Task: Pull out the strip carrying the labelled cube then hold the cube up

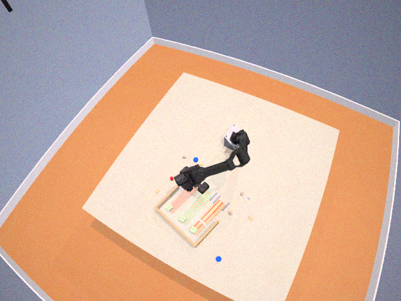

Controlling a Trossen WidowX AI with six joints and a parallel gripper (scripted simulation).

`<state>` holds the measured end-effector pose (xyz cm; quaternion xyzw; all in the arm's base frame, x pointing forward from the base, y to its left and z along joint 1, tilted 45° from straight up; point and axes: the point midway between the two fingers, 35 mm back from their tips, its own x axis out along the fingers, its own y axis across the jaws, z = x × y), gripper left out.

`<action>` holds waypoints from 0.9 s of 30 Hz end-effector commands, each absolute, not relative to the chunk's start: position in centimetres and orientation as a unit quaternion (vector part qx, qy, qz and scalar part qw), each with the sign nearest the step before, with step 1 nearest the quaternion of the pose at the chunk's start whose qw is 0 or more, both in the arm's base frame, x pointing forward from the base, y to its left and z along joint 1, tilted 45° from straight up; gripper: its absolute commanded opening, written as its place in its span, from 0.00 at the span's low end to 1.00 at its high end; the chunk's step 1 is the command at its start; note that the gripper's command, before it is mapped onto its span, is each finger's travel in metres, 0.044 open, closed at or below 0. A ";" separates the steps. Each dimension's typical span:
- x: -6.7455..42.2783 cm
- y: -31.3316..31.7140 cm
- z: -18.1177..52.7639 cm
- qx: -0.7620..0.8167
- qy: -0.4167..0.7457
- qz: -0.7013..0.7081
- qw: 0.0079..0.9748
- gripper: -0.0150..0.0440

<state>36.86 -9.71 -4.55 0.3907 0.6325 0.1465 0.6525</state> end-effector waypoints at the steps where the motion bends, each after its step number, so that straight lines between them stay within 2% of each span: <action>1: 36.9 -9.7 -4.6 0.394 0.631 0.146 0.652 0.25; 27: 37.0 -9.5 -4.8 0.394 0.631 0.146 0.652 0.25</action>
